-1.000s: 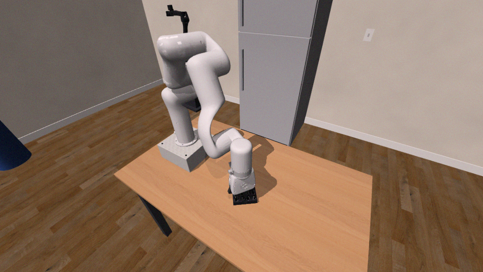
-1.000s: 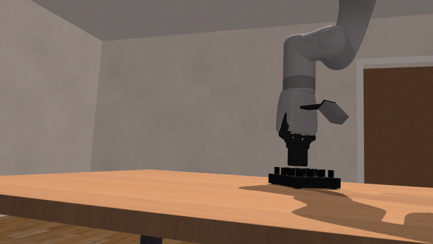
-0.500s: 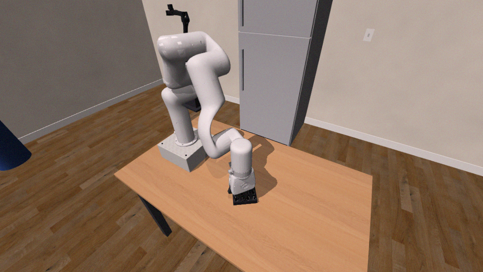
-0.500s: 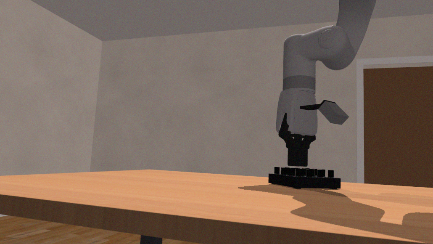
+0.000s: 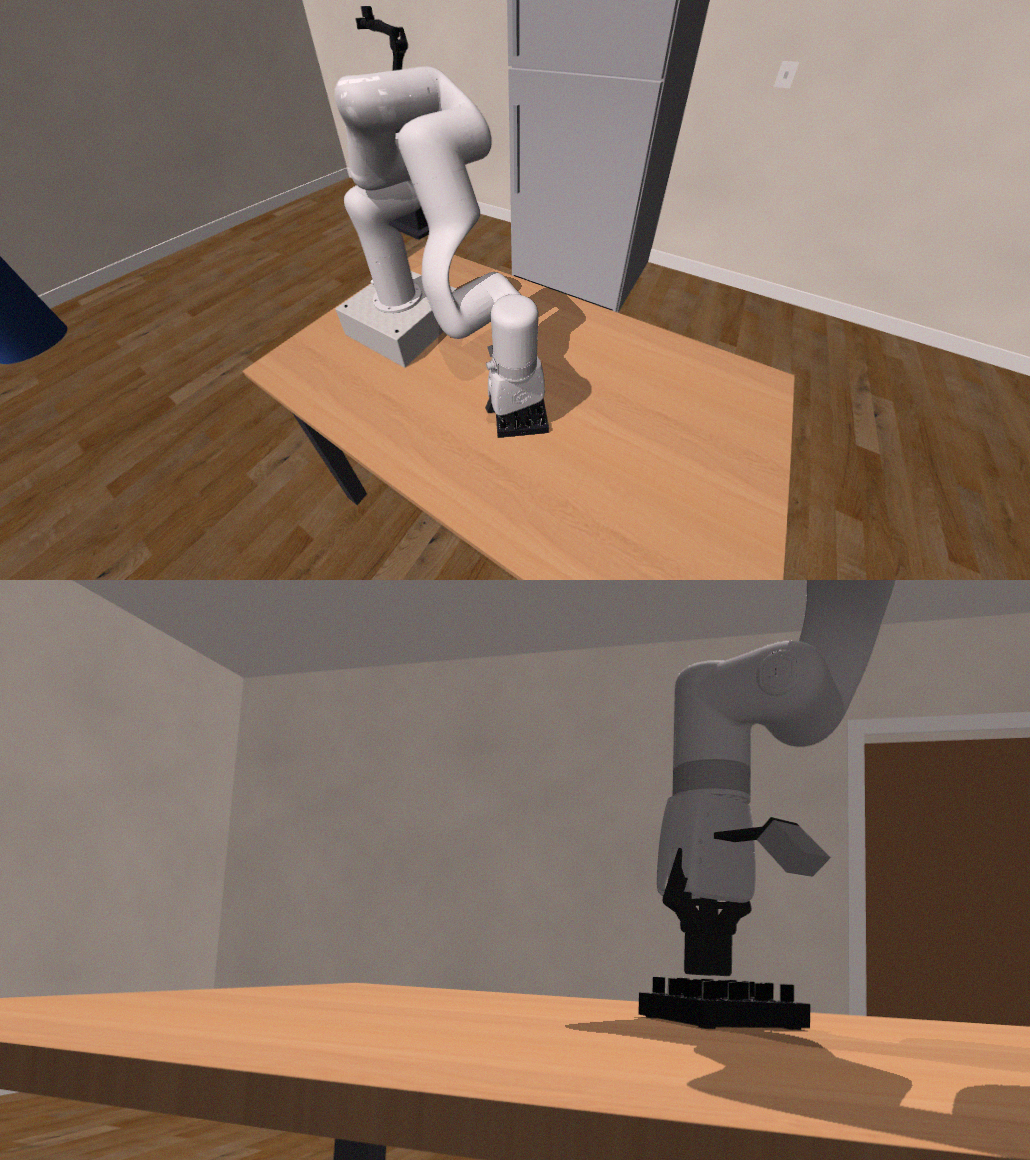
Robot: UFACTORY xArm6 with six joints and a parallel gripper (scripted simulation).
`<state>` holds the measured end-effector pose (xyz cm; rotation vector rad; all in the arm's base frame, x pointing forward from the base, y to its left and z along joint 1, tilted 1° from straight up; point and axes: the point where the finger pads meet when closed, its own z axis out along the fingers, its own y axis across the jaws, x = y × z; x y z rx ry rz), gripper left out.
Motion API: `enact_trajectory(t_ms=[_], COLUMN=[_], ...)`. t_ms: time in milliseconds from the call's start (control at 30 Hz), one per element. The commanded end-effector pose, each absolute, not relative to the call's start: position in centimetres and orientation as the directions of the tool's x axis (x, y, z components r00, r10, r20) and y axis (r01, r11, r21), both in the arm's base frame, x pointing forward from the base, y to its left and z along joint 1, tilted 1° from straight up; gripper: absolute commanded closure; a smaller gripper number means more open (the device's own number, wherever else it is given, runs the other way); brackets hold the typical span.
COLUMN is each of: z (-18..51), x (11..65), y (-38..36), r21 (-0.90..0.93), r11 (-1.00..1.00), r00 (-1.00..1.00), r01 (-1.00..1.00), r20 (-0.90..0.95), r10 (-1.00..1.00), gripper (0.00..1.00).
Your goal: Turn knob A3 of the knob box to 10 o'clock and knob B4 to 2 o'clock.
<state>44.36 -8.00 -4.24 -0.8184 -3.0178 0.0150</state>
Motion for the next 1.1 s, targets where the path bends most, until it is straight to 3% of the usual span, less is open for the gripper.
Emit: enact_trajectory(t_ms=[0, 1067], z=[-4.1, -5.2], x=[44.5, 44.5], y=[-8.0, -8.0], r21=[-0.012, -0.012], r11=[0.863, 0.863], r00=[-0.863, -0.863], r01=[0.505, 0.505], r20=[0.008, 0.008], r10=[0.505, 0.505], gripper=[0.81, 0.81])
